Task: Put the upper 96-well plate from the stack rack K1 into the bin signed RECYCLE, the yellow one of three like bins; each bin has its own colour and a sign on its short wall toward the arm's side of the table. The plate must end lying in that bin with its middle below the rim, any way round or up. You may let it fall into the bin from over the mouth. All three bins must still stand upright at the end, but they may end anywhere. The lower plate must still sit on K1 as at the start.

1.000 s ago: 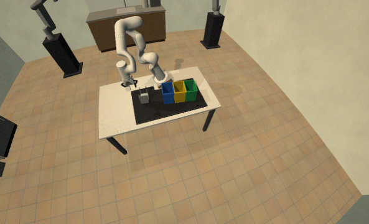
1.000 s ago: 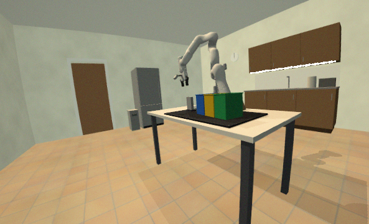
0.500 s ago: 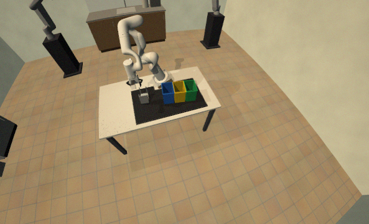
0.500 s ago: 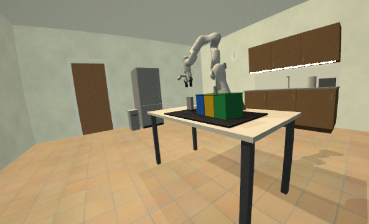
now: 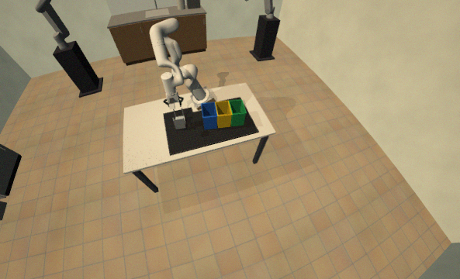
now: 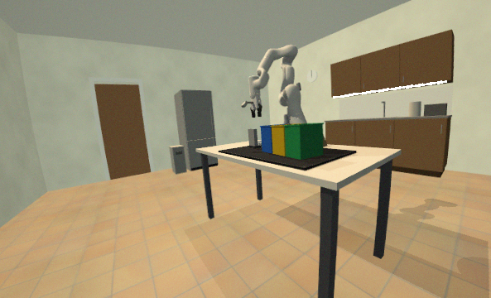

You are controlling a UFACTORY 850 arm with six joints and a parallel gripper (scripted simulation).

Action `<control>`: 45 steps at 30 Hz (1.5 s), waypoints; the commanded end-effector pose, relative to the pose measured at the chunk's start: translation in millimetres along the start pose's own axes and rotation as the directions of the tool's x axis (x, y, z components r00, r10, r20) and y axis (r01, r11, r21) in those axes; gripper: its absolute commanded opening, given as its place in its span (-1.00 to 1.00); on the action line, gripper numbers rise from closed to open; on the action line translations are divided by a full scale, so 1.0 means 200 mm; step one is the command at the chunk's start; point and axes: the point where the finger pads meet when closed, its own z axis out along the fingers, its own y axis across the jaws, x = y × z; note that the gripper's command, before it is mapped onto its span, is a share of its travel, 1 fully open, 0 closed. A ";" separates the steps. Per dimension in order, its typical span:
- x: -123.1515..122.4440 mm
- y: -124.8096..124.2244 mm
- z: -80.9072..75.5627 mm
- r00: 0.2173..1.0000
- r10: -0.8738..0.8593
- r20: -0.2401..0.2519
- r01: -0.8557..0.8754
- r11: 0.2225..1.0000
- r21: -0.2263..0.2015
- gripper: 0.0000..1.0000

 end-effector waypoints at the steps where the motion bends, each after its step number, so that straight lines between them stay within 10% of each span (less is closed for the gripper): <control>1: -0.01 -0.02 0.00 1.000 0.004 -0.003 -0.004 1.000 -0.006 1.00; 45: -0.01 -0.02 0.24 1.000 0.003 -0.003 -0.003 1.000 -0.006 1.00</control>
